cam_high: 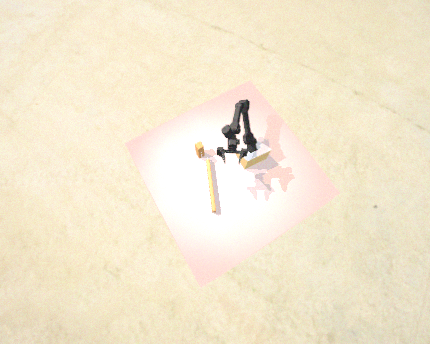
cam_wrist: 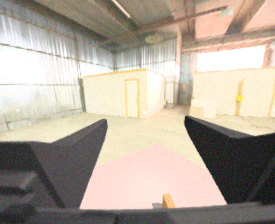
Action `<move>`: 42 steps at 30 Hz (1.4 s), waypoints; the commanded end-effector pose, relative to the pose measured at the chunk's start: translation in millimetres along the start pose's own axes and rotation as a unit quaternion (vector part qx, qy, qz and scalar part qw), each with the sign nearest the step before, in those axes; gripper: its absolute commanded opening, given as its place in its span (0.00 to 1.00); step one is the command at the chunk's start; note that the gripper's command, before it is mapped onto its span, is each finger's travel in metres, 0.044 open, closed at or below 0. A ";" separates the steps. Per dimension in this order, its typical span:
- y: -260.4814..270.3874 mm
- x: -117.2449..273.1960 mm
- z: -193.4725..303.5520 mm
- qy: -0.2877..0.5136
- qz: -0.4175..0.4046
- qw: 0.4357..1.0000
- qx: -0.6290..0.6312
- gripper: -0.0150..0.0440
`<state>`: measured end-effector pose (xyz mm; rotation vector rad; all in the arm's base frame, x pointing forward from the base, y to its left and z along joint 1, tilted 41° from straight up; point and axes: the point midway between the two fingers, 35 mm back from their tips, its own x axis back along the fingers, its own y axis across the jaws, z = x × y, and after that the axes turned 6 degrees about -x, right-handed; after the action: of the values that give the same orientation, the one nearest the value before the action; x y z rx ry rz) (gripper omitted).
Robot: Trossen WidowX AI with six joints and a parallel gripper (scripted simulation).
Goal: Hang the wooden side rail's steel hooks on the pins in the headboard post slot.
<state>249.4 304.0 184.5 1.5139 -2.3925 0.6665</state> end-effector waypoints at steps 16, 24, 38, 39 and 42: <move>-84.1 44.0 102.2 0.272 0.117 0.891 0.344 1.00; -114.8 90.0 153.3 0.442 0.065 0.745 0.495 1.00; -136.8 192.3 219.1 0.642 -0.214 0.408 0.613 1.00; -136.9 200.1 222.3 0.647 -0.240 0.383 0.614 1.00; -136.2 223.4 230.6 0.657 -0.323 0.307 0.609 1.00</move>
<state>304.5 6.5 112.4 0.7992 -0.1562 2.4201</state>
